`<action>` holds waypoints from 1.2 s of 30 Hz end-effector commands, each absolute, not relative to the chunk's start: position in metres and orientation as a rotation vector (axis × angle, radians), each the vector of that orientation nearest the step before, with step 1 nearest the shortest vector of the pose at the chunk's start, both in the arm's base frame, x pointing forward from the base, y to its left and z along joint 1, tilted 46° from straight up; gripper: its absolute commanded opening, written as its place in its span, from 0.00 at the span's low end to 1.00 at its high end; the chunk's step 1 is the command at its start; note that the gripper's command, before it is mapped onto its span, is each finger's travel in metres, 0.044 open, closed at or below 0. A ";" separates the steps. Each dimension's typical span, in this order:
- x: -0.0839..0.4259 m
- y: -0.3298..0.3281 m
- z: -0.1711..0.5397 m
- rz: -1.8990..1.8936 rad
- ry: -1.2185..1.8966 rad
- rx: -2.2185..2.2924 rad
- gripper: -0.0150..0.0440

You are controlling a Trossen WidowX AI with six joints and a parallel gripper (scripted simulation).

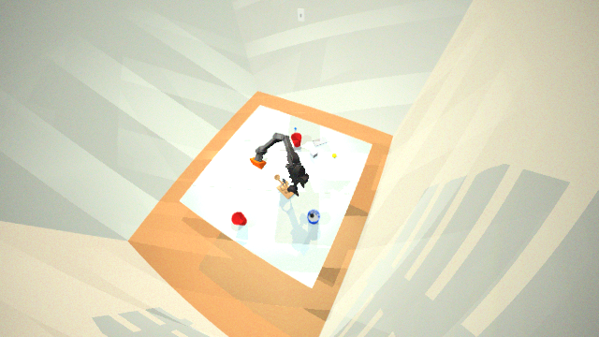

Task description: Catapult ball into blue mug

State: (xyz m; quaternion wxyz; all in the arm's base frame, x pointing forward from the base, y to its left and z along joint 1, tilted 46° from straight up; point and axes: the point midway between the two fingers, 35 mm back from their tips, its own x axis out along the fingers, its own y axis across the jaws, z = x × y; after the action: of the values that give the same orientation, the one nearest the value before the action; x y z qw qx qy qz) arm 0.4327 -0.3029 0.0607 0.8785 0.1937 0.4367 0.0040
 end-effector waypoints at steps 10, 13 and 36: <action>0.439 -0.377 0.059 -0.092 0.661 0.732 1.00; 0.437 -0.393 0.059 -0.100 0.603 0.805 1.00; 0.436 -0.401 0.059 -0.102 0.577 0.837 1.00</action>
State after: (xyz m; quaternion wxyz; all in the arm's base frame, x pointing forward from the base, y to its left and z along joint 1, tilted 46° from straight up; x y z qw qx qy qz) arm 0.4360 -0.4003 0.0579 0.8723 0.3988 0.2785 -0.0505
